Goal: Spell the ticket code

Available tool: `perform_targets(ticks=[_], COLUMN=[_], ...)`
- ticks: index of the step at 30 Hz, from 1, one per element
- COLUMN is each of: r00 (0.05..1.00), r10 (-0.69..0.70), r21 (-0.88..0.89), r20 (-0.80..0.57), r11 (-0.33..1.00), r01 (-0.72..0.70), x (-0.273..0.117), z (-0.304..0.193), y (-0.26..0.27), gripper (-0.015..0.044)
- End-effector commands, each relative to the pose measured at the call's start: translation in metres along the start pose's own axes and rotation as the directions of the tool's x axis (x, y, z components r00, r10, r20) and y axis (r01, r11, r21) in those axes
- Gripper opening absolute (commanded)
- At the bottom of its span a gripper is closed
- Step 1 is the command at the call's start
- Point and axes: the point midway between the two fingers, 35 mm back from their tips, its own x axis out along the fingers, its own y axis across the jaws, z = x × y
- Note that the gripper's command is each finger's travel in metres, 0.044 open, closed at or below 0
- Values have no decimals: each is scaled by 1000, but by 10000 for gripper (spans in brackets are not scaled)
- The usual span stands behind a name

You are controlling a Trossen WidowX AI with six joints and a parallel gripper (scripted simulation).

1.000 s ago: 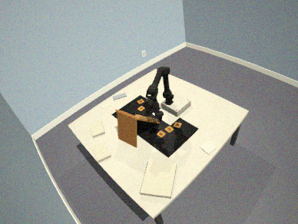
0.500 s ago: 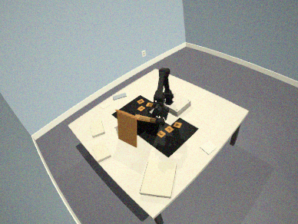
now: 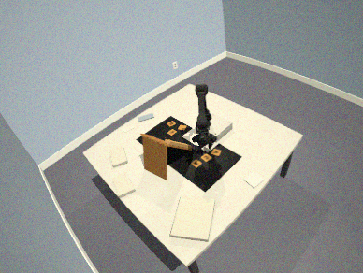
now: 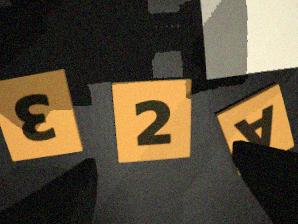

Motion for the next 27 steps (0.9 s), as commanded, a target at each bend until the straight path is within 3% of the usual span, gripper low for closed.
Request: perform_targets(ticks=[1, 7, 13, 27], r00=[1000, 1000, 1000, 1000], r10=[2, 2, 2, 2], r21=[43, 43, 43, 43], r20=[17, 17, 17, 17], r11=[999, 999, 999, 999], r01=[-3, -3, -3, -3], x=[5, 7, 37, 38], z=[1, 1, 1, 1], y=[-3, -2, -2, -1], gripper=[340, 340, 340, 340])
